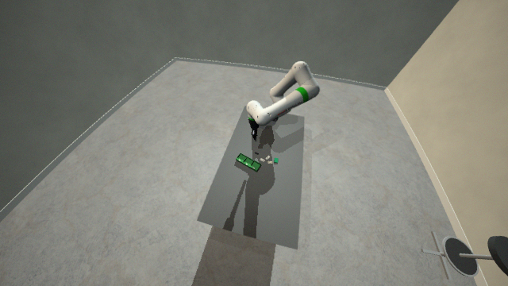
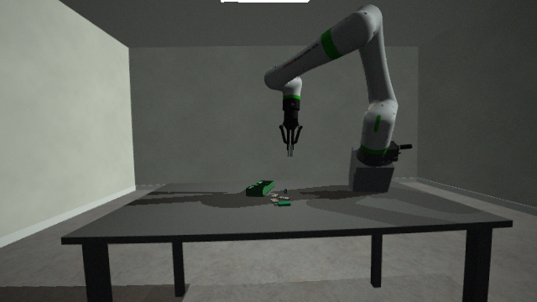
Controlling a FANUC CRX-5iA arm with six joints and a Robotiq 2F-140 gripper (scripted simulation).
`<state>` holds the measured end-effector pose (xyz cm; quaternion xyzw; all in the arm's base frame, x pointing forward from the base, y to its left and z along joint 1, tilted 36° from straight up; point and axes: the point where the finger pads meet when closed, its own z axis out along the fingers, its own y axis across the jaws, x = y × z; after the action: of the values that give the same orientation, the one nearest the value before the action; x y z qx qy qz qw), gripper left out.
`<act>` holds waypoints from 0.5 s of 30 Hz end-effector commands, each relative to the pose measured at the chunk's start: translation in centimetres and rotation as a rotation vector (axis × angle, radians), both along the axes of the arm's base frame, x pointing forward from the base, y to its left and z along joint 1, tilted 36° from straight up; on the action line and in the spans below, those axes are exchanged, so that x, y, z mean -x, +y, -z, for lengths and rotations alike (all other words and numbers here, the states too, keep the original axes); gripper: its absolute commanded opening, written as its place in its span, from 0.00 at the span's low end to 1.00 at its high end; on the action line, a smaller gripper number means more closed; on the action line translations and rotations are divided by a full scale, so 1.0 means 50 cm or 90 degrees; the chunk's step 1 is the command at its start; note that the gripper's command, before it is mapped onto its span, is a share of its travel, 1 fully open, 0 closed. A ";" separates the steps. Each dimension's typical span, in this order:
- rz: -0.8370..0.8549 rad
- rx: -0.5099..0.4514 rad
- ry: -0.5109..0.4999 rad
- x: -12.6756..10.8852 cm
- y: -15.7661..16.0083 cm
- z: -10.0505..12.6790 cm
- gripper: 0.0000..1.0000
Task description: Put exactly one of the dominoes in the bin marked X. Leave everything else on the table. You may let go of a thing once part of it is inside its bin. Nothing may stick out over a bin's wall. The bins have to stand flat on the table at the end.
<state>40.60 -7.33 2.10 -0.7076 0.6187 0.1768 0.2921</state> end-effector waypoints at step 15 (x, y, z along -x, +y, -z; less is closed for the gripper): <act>-0.297 0.057 -0.221 -0.045 0.071 -0.054 0.05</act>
<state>42.61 -4.17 4.50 -0.8523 0.4093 0.0964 0.3112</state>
